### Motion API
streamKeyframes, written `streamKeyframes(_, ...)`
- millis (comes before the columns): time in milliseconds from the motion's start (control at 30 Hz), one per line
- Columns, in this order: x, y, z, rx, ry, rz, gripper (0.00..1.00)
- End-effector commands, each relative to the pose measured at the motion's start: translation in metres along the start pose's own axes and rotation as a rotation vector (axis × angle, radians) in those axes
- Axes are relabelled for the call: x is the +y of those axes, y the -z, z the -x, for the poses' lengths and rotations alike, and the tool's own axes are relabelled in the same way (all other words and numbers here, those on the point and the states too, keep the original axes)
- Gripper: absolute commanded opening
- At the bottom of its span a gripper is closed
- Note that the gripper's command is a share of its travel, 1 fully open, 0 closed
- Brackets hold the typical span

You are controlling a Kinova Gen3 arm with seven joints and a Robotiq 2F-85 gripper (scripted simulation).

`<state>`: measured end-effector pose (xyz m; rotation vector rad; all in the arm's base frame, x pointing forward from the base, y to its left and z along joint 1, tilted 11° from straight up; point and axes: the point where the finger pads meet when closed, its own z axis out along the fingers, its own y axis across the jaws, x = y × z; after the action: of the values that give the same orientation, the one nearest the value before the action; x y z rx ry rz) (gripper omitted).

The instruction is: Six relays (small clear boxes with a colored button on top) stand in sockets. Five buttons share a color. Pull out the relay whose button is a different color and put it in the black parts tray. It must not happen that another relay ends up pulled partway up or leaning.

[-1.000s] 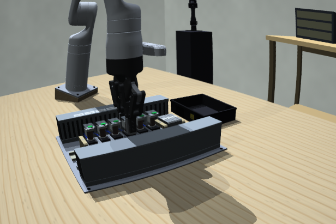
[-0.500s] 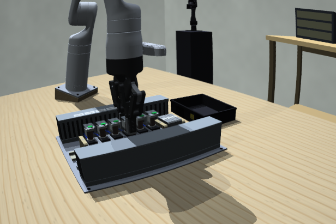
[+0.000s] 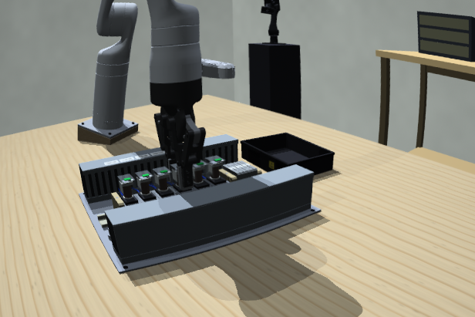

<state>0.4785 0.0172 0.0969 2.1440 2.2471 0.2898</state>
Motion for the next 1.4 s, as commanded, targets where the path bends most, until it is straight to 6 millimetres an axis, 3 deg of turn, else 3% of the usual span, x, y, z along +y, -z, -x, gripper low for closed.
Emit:
streamKeyframes(0,0.001,0.003,0.0,-0.001,0.0,0.003,0.0)
streamKeyframes(1367,0.001,0.023,0.0,-0.001,0.0,0.003,0.0)
